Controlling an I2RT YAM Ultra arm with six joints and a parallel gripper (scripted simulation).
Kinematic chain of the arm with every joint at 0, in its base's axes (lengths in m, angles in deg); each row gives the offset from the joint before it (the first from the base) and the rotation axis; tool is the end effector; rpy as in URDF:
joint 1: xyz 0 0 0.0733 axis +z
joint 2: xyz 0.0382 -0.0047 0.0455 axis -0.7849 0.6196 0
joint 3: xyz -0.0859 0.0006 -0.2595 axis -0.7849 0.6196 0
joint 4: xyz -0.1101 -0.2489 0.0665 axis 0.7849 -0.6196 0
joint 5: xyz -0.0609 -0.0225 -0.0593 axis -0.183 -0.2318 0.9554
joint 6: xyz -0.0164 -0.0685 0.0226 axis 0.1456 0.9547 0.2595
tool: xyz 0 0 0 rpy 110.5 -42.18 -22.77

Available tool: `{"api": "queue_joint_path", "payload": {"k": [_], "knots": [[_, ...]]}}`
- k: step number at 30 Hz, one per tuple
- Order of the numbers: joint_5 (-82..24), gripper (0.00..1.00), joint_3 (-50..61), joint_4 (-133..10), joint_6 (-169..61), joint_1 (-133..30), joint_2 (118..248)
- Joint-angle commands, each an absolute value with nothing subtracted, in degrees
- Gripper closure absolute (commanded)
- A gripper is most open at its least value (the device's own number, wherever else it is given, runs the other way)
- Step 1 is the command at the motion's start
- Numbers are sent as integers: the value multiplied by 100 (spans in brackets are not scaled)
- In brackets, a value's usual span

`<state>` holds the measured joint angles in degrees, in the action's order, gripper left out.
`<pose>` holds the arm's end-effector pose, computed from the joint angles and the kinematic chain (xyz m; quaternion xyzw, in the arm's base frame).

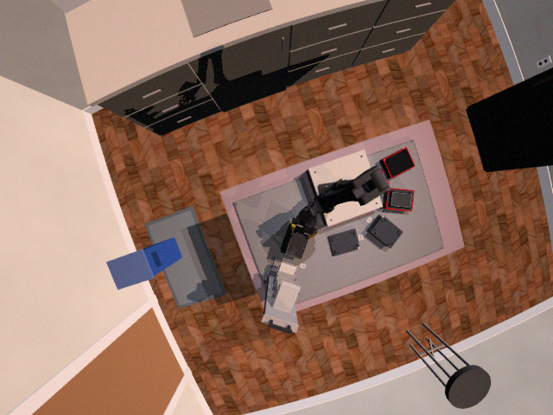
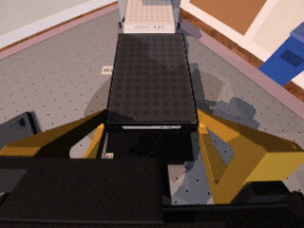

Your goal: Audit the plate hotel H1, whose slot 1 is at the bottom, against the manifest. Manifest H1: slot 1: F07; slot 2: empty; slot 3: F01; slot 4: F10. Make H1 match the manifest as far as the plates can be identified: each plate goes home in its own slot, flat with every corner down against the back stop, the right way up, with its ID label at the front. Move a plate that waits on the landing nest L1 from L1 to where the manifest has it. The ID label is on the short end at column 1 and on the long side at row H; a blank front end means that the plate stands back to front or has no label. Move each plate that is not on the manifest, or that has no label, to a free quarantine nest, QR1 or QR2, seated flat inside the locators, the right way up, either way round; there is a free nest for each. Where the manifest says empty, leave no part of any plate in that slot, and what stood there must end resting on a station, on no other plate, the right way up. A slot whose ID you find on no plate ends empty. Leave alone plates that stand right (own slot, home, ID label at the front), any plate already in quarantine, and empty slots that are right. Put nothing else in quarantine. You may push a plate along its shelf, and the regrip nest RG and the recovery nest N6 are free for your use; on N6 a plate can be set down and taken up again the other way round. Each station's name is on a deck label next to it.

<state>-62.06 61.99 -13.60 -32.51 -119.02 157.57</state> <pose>0.1209 -0.1979 0.0878 0.2088 0.8374 -0.1219 0.4903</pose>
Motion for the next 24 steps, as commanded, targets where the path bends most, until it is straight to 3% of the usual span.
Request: {"api": "queue_joint_path", "payload": {"k": [1, 24], "knots": [[-6225, 14, 6134, -1621, -3237, -11906, 15624], [-6229, 14, 5878, -2512, -3233, -11912, 14990]]}}
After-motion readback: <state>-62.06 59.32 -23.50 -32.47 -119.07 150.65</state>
